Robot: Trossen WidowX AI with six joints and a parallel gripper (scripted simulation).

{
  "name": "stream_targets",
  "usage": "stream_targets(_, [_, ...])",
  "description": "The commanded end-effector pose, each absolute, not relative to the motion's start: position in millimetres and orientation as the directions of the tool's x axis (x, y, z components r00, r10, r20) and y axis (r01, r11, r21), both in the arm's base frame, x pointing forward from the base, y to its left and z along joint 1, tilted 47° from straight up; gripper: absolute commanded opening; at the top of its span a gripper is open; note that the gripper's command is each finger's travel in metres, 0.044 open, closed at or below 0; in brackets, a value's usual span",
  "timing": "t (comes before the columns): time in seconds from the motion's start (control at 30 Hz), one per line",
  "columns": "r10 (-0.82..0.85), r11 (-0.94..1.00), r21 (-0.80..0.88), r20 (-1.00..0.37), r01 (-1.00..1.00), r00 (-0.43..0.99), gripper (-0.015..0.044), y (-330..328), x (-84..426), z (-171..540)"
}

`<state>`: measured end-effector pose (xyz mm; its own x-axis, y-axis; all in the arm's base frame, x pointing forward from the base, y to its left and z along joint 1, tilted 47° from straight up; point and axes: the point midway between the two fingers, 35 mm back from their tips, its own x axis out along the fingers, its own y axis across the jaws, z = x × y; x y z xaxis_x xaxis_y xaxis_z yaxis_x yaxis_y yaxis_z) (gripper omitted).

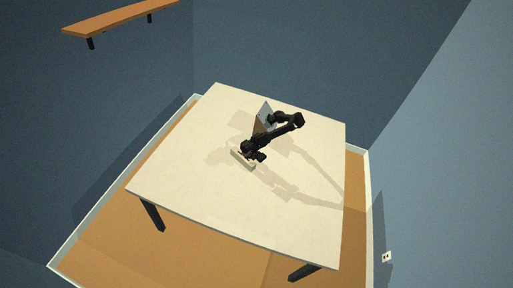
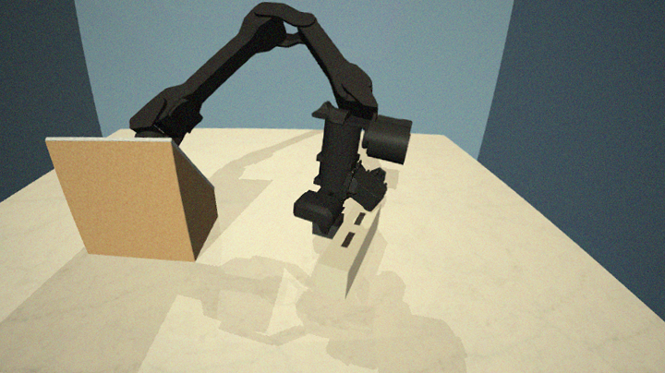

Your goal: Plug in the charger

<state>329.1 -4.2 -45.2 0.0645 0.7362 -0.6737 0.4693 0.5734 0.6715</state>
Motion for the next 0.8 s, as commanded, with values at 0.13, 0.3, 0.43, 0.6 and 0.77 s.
stream_targets(0.13, [0.736,0.574,0.675,-0.674,0.464,0.069,0.0000,-5.4,332.8,-44.6])
stream_targets(0.3, [0.736,0.574,0.675,-0.674,0.464,0.070,0.0000,-5.7,333.7,-44.9])
stream_targets(0.43, [0.736,0.574,0.675,-0.674,0.464,0.070,0.0000,-6.2,334.3,-44.9])
stream_targets(0.6, [0.736,0.574,0.675,-0.674,0.464,0.070,0.0000,-6.7,334.8,-44.6])
stream_targets(0.77, [0.736,0.574,0.675,-0.674,0.464,0.070,0.0000,-6.8,335.1,-44.5])
